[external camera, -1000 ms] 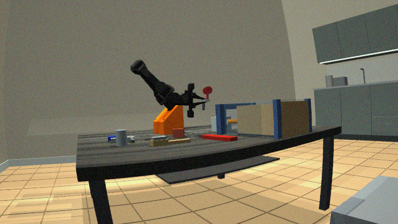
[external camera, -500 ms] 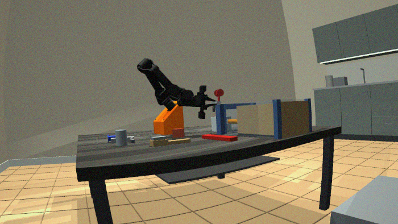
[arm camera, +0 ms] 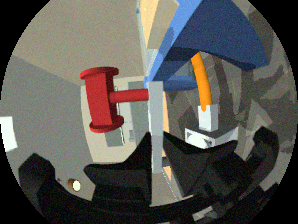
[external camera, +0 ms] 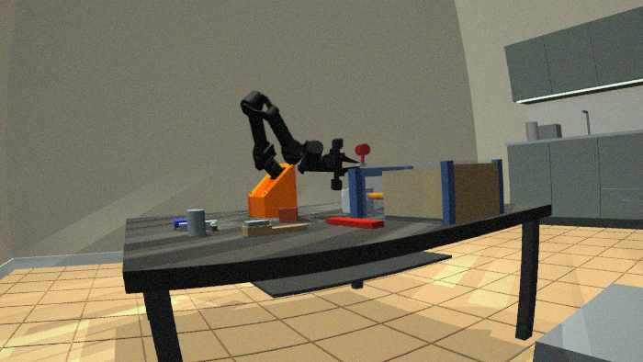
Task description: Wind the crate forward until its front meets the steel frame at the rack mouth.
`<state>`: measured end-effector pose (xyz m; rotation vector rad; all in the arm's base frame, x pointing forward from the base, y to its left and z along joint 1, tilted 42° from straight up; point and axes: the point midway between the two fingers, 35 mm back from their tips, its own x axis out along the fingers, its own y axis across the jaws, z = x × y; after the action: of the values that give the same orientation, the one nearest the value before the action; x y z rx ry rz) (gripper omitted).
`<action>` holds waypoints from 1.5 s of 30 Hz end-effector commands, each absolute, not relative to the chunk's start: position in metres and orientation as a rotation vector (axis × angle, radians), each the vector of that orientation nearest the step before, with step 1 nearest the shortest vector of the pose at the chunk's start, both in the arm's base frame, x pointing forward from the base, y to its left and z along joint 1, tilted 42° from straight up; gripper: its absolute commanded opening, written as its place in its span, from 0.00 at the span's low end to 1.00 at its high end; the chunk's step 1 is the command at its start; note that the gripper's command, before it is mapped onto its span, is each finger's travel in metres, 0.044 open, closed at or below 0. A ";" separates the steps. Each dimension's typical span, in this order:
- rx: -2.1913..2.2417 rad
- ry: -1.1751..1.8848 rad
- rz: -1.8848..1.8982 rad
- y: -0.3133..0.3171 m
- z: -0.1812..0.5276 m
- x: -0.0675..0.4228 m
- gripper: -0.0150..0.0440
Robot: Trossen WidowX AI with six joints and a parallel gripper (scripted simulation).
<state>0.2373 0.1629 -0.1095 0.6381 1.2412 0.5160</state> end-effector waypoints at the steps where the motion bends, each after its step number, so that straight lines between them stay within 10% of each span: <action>1: 0.656 1.243 0.528 0.175 -0.116 0.223 0.25; 45: 0.674 1.211 0.591 0.158 -0.145 0.218 0.25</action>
<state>0.2192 0.1569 -0.1445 0.6753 1.2114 0.5716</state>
